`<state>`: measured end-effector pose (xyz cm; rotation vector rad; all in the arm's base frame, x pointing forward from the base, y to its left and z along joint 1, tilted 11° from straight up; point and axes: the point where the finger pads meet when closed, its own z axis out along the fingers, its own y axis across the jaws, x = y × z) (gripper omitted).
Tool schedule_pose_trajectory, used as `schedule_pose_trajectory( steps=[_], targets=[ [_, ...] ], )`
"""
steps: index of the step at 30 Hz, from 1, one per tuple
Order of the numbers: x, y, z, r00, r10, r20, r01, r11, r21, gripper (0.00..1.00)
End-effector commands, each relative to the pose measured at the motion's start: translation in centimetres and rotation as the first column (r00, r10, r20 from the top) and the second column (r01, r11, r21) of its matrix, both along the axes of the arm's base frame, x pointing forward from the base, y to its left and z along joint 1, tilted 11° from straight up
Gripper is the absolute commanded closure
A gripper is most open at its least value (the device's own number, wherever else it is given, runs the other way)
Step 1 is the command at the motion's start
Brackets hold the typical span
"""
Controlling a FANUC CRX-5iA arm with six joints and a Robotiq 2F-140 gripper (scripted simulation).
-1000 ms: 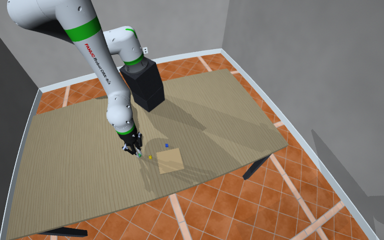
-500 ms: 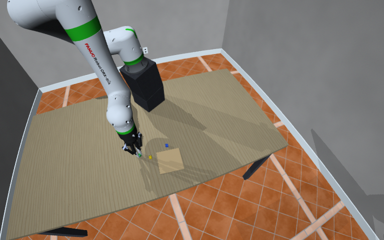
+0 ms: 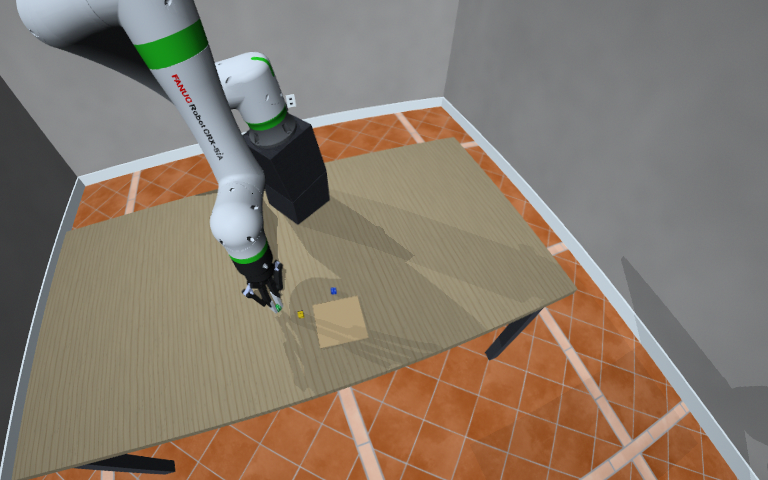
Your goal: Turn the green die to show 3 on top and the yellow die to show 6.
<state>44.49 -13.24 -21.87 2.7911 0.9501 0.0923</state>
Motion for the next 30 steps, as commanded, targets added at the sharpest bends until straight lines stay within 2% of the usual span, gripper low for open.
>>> schedule_pose_trajectory(
  steps=[1, 10, 21, 30],
  targets=[
    [0.0, 0.1, 0.8, 1.000, -0.001, -0.009, 0.001, 1.000, 0.001, 0.93],
    [-0.2, 0.4, 2.2, 1.000, -0.001, -0.009, 0.001, 1.000, 0.001, 0.93],
    [-0.6, 1.0, 5.9, 1.000, -0.001, -0.009, 0.001, 1.000, 0.001, 0.93],
    [-0.9, 1.3, 7.9, 1.000, -0.001, -0.009, 0.001, 1.000, 0.001, 0.93]
  ],
)
